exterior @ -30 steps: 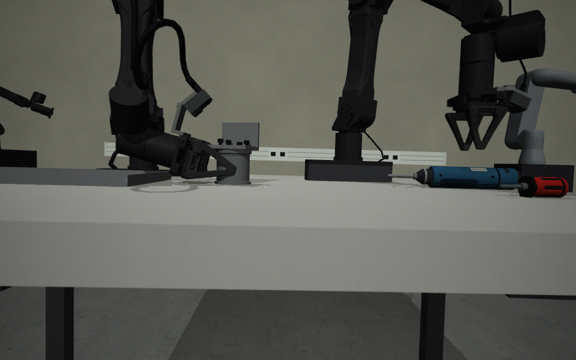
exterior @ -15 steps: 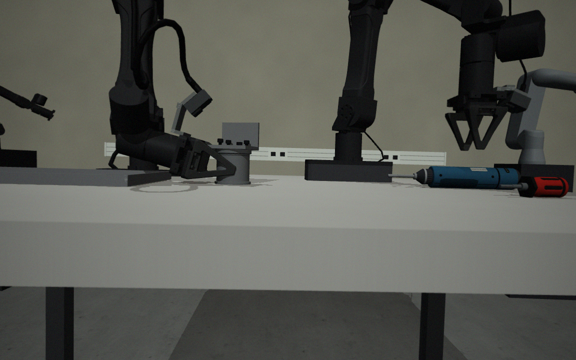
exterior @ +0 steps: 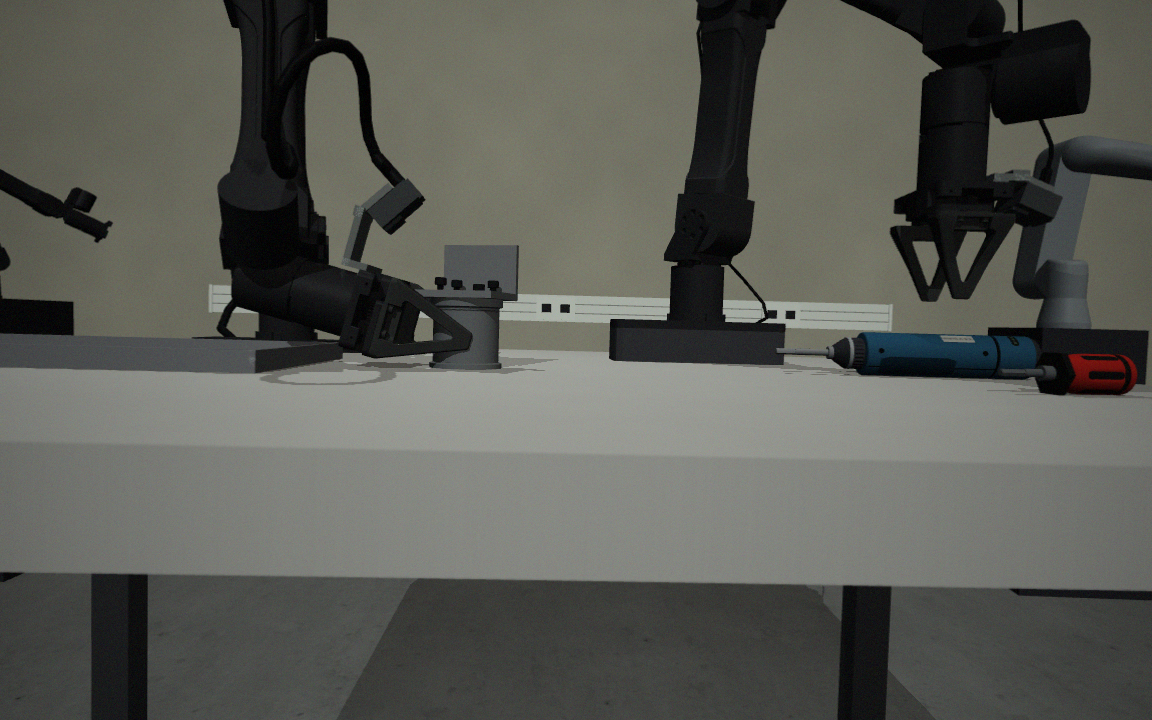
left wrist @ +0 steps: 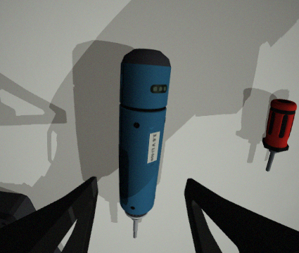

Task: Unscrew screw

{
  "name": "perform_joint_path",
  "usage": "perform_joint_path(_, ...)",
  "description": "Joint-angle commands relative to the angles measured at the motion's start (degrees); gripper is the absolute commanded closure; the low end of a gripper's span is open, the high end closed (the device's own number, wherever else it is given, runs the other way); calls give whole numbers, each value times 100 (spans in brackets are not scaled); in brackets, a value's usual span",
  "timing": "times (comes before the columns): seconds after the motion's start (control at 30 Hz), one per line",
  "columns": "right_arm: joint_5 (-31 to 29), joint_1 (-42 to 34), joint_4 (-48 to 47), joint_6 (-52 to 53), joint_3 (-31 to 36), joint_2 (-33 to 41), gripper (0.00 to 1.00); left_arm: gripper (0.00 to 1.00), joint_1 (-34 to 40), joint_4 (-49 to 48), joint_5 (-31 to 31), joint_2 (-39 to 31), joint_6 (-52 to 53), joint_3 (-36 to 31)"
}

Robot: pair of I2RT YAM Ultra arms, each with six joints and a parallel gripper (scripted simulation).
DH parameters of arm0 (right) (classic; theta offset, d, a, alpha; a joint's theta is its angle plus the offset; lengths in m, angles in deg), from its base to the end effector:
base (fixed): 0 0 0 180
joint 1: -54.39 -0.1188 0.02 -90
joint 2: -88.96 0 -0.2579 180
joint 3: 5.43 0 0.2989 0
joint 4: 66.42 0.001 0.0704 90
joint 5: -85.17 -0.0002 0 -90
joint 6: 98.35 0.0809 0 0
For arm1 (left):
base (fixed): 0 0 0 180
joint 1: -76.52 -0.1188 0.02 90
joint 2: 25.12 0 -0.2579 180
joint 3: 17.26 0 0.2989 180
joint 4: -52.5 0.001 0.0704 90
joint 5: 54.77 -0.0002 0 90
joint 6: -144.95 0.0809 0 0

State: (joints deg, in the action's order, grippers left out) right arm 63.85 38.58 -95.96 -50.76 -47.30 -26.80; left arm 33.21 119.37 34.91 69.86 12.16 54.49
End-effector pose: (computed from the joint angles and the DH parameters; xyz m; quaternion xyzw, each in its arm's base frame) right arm 0.2546 0.1515 -0.0060 -0.5614 0.5585 0.4323 0.4313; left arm 0.2300 0.2176 0.1065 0.6826 -0.7308 0.0028 0.0009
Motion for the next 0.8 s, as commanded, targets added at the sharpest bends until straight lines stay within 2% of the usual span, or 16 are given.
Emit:
perform_joint_path(0.0, 37, -16, -9, -7, -7, 30, 41, 35, 80, 64, -15, -159, -40, -92)
perform_joint_path(0.4, 37, -16, -9, -7, -7, 30, 41, 35, 80, 64, -15, -159, -40, -92)
perform_joint_path(0.77, 37, -16, -9, -7, -7, 30, 41, 35, 81, -484, -16, 195, -41, -380)
